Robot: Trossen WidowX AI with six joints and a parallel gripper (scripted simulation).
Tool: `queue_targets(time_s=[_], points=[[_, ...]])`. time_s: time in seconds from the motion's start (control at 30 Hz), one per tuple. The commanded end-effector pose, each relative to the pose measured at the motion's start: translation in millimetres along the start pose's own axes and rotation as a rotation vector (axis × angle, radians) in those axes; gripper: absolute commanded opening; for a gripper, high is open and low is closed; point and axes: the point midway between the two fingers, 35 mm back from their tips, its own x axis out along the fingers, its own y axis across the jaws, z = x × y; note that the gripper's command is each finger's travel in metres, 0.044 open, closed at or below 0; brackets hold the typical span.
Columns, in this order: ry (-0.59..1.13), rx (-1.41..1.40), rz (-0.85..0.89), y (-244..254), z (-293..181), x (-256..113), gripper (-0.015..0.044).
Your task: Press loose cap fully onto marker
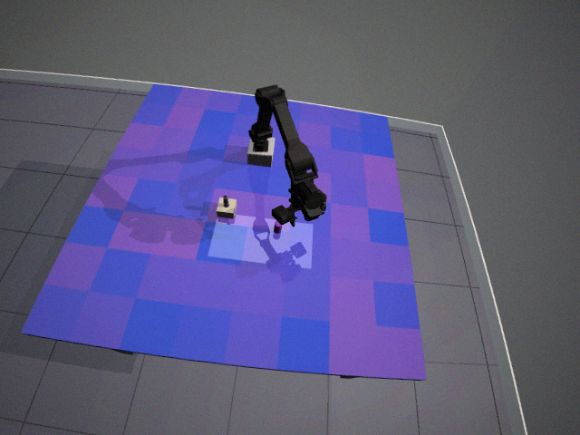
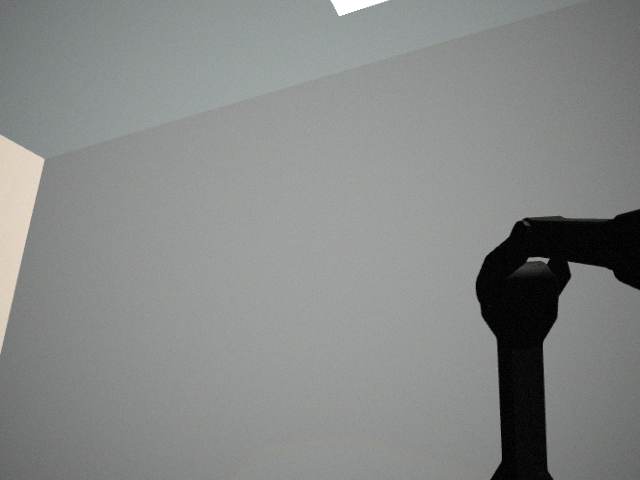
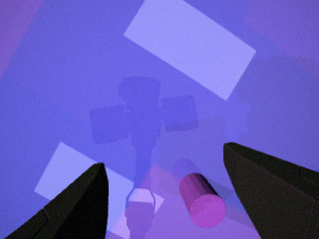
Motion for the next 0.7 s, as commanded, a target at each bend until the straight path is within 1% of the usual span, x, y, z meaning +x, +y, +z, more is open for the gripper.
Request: queue_targets(time_s=[0.0,0.07,0.3,0.33,0.43,0.6,0.67], points=[[0.226,0.230,-0.012,-30.3,-62.2,-8.2,0.0249],[0.257,0.260,-0.014,-33.5,-70.6,-9.6,0.0249],[0.257,0.260,-0.014,-33.8,-64.3,-8.1,0.0249],[0.257,0.260,-0.014,-33.8,-64.9,-5.3,0.0249],[0.257,0.260,-0.014,-33.2,-72.3,23.2,0.0249],[0.257,0.260,-0.014,-33.1,-73.1,25.8,0.0249],[0.257,0.260,-0.014,-33.0,-73.3,33.5,0.0249]])
